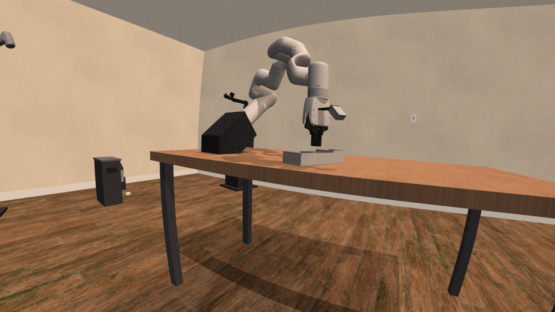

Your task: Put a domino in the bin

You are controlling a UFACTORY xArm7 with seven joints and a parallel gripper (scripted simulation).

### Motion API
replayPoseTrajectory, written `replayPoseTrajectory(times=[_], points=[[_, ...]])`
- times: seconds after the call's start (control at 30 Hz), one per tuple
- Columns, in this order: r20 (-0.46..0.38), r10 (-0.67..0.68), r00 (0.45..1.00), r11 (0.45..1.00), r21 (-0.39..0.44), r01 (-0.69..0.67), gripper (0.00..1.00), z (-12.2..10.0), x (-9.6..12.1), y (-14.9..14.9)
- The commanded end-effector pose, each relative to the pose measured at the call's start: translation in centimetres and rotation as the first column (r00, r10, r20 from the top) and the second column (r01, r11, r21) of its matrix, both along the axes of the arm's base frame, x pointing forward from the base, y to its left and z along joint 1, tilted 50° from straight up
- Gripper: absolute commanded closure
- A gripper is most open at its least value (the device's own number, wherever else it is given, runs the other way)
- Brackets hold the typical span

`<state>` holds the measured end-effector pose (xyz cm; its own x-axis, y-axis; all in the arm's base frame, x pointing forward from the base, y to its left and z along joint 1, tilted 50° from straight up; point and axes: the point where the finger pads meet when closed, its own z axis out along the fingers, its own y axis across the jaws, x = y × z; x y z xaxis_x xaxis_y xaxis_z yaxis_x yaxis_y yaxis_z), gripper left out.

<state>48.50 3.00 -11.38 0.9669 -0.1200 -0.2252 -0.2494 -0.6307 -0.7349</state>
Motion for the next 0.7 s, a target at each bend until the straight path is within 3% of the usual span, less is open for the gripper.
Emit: replayPoseTrajectory(times=[0.0, 0.17, 0.67], points=[[0.003, -0.003, 1.0, 1.0, -0.003, 0.003, 0.93, 1.1, 0.2, -1.4], [0.003, -0.003, 1.0, 1.0, -0.003, 0.003, 0.93, 1.1, 0.2, -1.4], [0.003, -0.004, 1.0, 1.0, -0.002, 0.004, 0.93, 6.0, 1.1, 2.7]])
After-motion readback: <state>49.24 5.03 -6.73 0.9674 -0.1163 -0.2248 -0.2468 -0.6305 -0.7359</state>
